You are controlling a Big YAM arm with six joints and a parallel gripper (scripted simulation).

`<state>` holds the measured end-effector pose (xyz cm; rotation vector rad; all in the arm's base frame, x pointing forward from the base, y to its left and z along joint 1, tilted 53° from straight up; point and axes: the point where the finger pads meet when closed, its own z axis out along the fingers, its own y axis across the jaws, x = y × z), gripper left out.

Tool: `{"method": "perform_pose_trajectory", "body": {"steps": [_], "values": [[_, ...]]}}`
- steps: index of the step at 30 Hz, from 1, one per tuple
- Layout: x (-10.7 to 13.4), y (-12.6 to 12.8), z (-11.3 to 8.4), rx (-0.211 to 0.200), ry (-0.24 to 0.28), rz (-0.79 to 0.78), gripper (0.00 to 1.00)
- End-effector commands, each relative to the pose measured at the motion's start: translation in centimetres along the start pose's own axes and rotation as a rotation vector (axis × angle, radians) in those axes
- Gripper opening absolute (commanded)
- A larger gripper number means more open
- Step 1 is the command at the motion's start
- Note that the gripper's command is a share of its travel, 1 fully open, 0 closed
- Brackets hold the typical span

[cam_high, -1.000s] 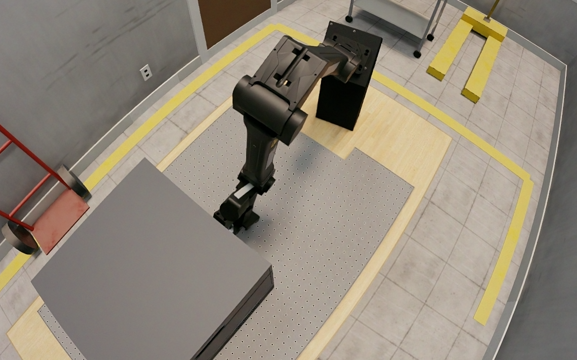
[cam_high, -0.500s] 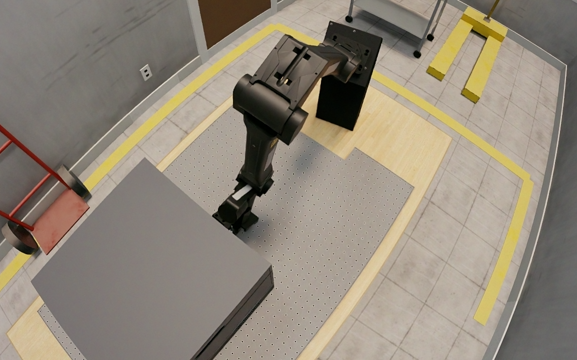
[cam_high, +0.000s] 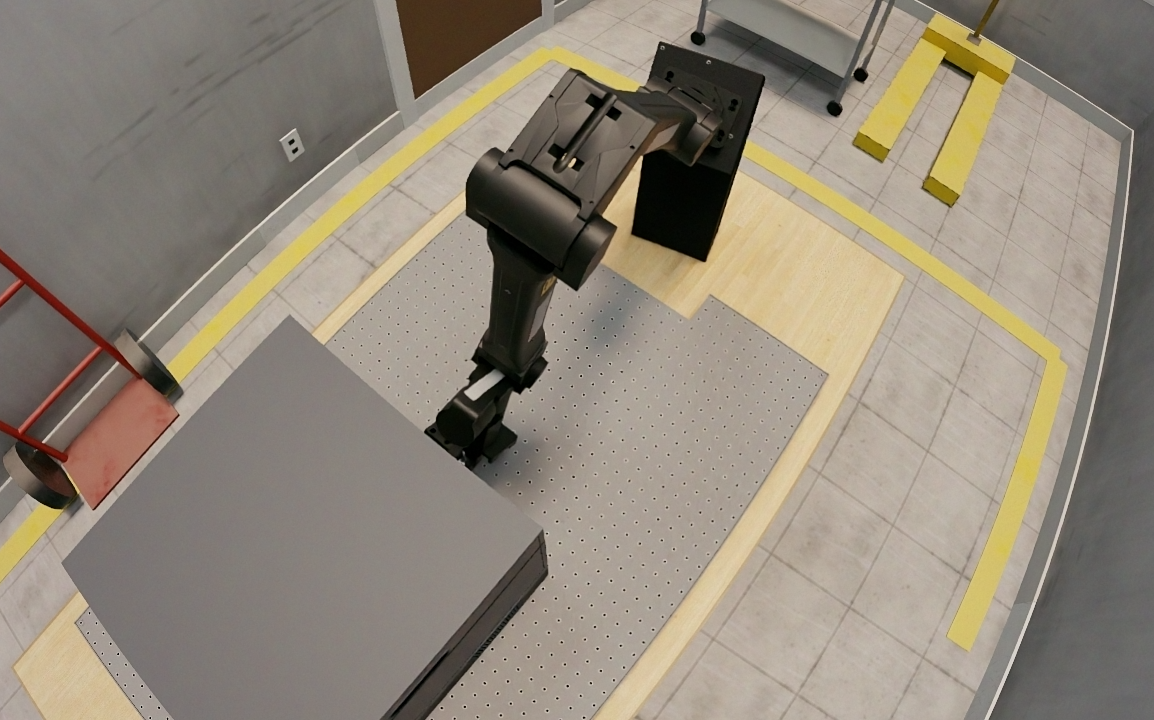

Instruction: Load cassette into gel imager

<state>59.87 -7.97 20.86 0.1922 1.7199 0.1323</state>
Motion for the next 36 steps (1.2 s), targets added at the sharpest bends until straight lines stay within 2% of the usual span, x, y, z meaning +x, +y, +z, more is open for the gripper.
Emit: {"method": "perform_pose_trajectory", "body": {"steps": [1, 28, 29, 34, 35, 36], "values": [[-1.79, -0.72, 1.21, 0.012, -0.036, 0.002, 0.08], [-1.79, -0.72, 1.21, 0.012, -0.036, 0.002, 0.08], [-1.94, -0.61, 1.14, 0.009, -0.047, 0.000, 0.08], [-1.24, -0.30, 0.84, 0.004, -0.045, 0.000, 0.08], [-1.10, -0.24, 0.78, 0.003, -0.045, 0.000, 0.26], [-0.96, -0.18, 0.72, 0.002, -0.045, 0.000, 0.26]]}}
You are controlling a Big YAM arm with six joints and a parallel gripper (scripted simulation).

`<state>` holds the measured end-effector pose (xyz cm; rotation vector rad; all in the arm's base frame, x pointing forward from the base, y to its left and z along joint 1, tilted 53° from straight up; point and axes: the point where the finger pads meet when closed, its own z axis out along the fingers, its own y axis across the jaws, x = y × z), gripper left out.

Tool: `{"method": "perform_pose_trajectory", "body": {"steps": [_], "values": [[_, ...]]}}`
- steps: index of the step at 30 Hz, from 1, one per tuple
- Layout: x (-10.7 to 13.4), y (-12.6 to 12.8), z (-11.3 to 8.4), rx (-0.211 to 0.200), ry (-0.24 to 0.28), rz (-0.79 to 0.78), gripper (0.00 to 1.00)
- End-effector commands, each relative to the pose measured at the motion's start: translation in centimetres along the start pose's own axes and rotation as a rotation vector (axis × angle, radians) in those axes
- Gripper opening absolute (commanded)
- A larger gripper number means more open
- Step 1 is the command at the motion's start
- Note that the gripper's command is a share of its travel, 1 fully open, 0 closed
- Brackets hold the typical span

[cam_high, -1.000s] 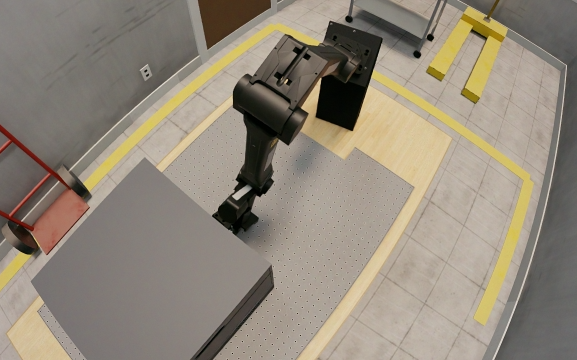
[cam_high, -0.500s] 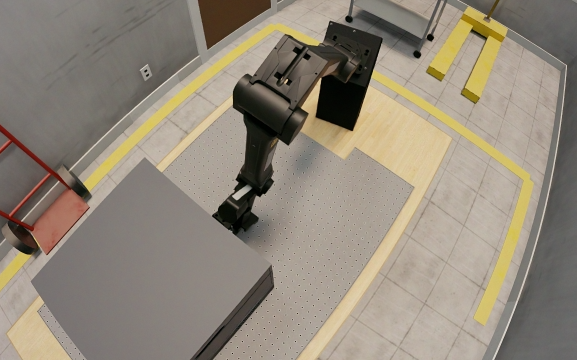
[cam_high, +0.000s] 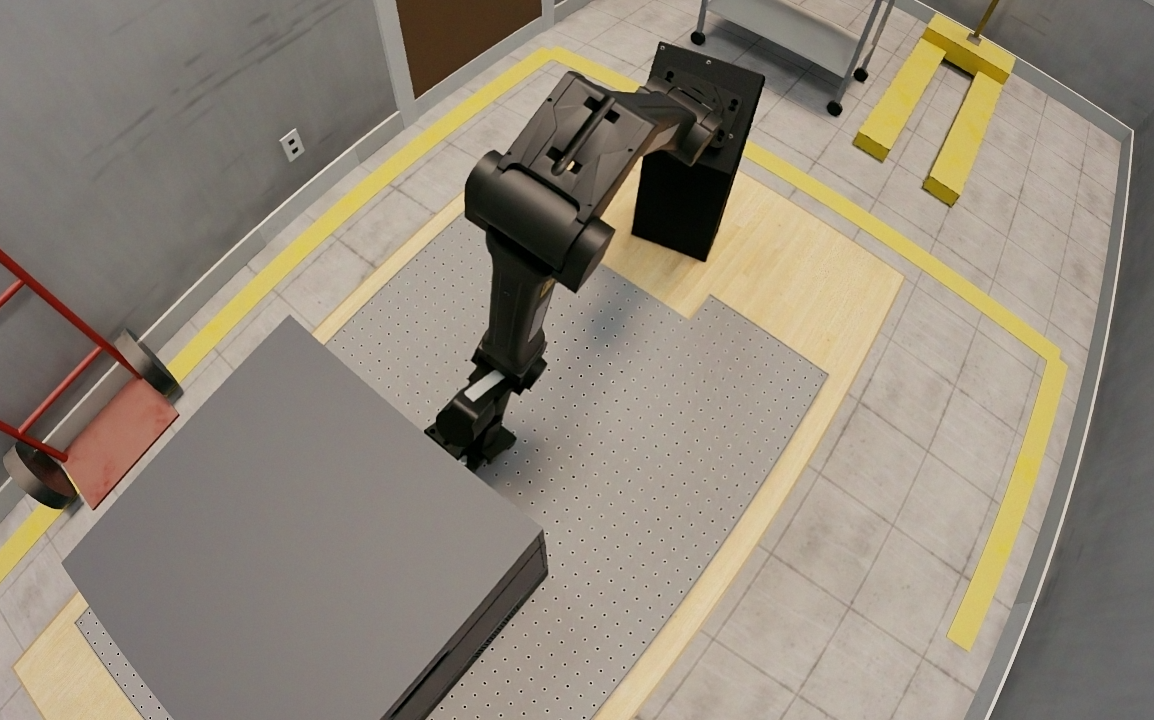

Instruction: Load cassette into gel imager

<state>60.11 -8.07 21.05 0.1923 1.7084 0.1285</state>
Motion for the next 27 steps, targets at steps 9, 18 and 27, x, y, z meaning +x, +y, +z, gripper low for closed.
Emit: {"method": "perform_pose_trajectory", "body": {"steps": [9, 18, 27], "values": [[-0.6, 0.1, -0.2, -0.002, -0.030, -0.003, 0.26], [-0.6, 0.1, -0.2, -0.002, -0.030, -0.003, 0.26], [-1.6, 0.1, -1.3, -0.004, -0.058, -0.002, 0.26]]}}
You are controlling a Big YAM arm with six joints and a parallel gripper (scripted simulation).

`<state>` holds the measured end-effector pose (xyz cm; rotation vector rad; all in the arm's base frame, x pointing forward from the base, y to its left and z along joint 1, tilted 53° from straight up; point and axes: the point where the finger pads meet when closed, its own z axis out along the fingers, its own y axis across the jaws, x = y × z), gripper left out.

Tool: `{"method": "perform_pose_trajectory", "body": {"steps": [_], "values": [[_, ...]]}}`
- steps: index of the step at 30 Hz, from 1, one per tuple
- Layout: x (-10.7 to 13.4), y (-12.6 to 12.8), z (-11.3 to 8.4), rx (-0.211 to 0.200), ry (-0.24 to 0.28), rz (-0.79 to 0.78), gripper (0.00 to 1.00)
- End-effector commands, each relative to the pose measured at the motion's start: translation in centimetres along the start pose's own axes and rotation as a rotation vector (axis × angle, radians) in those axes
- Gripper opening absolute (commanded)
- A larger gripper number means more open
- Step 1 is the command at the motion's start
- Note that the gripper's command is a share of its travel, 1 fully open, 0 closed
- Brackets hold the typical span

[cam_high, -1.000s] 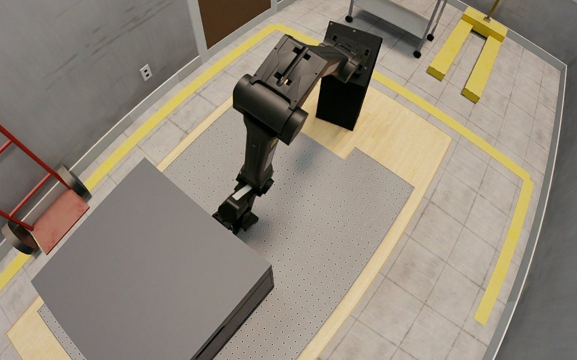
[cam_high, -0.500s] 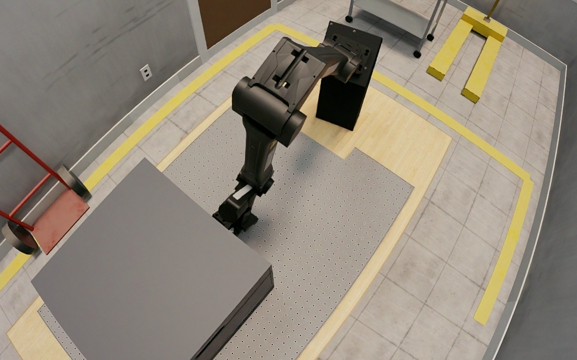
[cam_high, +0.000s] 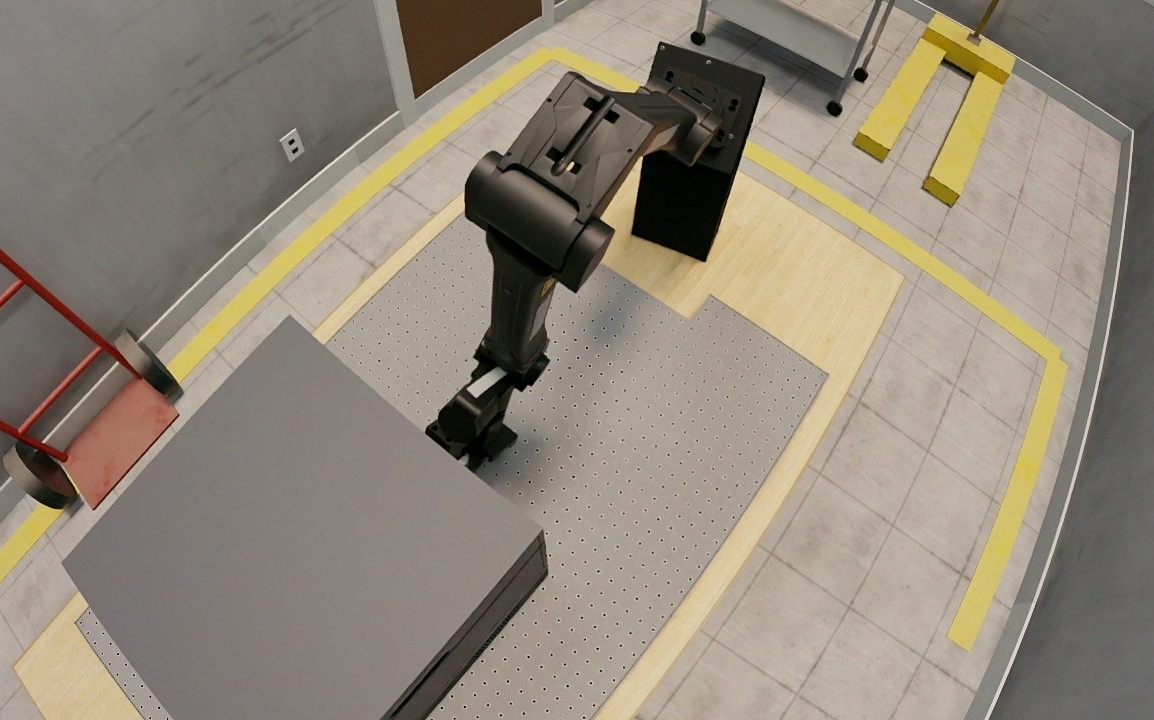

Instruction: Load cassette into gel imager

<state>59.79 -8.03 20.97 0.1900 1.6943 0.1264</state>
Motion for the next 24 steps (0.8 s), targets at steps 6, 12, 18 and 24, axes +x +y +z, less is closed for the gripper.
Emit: {"method": "perform_pose_trajectory", "body": {"steps": [6, 12, 18, 24], "values": [[-1.8, -0.4, -1.8, 0.005, -0.044, 0.000, 0.26], [-1.7, -0.4, -2.3, 0.004, -0.044, -0.001, 0.26], [-1.7, -0.4, -3.1, 0.005, -0.044, -0.003, 0.26], [-1.5, -0.4, -3.9, 0.005, -0.042, -0.004, 0.26]]}}
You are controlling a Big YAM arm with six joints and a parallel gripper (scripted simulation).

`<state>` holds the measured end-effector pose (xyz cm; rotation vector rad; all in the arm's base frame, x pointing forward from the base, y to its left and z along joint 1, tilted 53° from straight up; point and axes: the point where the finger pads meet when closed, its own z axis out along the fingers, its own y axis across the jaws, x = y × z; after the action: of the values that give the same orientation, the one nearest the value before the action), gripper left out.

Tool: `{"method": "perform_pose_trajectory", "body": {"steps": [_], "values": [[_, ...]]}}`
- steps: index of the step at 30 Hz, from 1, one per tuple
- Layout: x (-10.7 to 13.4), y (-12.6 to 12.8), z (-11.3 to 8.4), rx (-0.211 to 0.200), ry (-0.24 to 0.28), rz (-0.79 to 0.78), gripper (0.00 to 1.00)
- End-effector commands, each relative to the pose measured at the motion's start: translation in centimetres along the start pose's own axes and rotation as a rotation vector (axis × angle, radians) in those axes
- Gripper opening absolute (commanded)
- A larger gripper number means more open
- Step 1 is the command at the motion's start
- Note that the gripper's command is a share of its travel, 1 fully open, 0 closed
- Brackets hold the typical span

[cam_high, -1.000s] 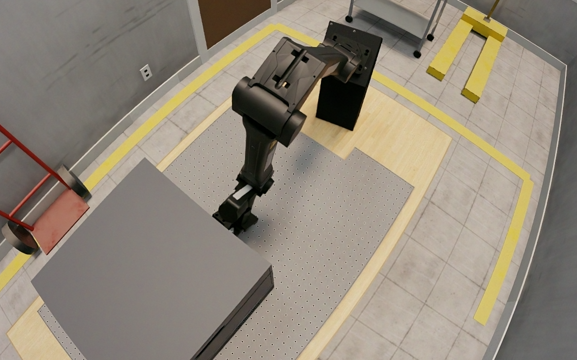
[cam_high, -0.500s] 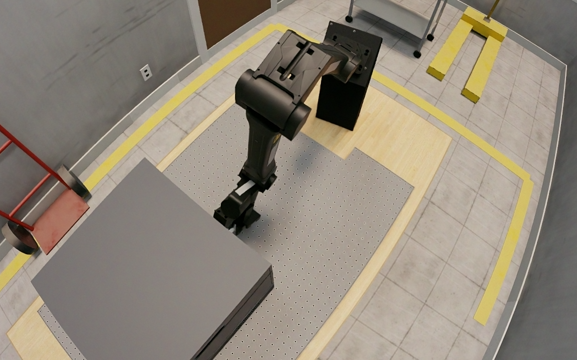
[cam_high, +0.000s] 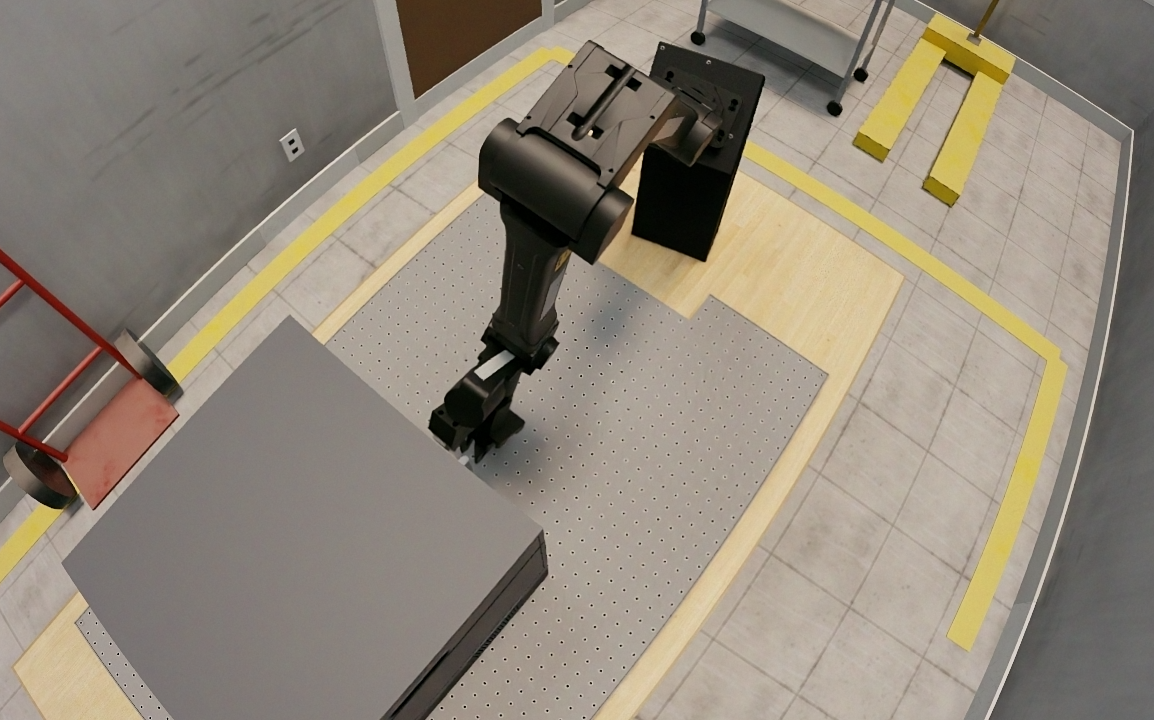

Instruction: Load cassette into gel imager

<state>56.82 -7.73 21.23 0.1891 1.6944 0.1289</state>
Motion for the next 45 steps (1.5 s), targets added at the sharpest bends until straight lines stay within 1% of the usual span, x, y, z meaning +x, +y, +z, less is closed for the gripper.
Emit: {"method": "perform_pose_trajectory", "body": {"steps": [1, 17, 20, 32, 36, 37, 40, 41, 43, 45], "values": [[-1.7, -0.6, -0.9, 0.007, -0.043, -0.005, 0.26], [-1.4, -0.6, -2.9, 0.008, -0.036, -0.008, 0.26], [-1.3, -0.6, -3.0, 0.009, -0.035, -0.008, 0.26], [-0.7, -0.6, -4.6, 0.012, -0.015, -0.007, 0.26], [-0.9, -0.6, -4.6, 0.011, -0.022, -0.008, 0.26], [-0.4, -0.1, -4.1, 0.001, -0.015, -0.002, 0.26], [-0.4, -0.1, -4.1, 0.001, -0.015, -0.002, 0.26], [-0.7, -0.6, -4.9, 0.012, 0.014, -0.014, 1.00], [-0.5, -0.5, -5.8, 0.015, 0.077, -0.019, 1.00], [0.4, -0.5, -6.8, 0.016, 0.086, -0.018, 1.00]]}}
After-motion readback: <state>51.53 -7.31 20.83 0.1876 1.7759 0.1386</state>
